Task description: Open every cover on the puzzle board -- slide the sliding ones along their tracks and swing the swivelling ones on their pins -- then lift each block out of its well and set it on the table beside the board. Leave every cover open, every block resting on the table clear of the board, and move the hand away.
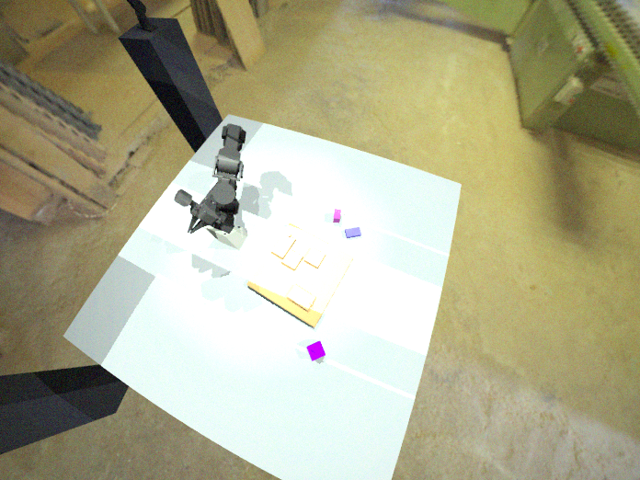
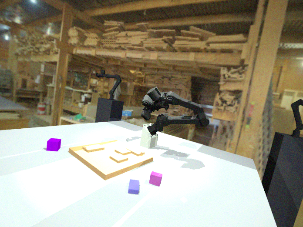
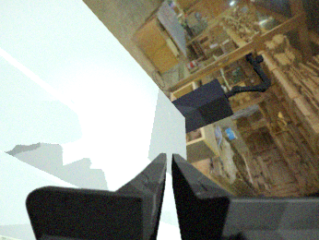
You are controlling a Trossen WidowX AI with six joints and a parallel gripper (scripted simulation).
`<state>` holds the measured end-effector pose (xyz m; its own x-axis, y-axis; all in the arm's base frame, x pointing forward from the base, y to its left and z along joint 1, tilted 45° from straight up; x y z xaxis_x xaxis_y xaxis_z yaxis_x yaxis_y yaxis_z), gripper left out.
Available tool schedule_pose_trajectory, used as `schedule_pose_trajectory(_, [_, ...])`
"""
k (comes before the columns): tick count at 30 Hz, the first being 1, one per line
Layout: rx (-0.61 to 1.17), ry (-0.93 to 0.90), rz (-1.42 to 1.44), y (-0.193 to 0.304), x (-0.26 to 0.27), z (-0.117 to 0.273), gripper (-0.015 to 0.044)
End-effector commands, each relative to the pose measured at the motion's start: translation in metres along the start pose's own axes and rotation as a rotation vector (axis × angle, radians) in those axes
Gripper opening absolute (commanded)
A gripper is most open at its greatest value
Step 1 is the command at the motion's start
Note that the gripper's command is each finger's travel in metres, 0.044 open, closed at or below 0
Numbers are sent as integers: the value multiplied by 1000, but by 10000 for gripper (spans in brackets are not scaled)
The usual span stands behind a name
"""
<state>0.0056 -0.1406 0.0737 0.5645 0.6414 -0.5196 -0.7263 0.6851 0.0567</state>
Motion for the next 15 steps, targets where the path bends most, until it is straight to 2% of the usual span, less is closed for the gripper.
schedule_pose_trajectory(1, [-32, -84, 63, -17, 9, 8, 0])
schedule_pose_trajectory(15, [-102, -318, 257, -63, 47, 33, 0])
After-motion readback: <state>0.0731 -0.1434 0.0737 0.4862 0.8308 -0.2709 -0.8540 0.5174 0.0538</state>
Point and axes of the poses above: the point midway between the two fingers, 35 mm back from their tips, its own z axis back along the fingers, its own x axis across the jaws, y = z × x, the point moved 2 cm from there along z, back along the fingers, and after that the axes turned 9 degrees about z, right-handed, at the moved point
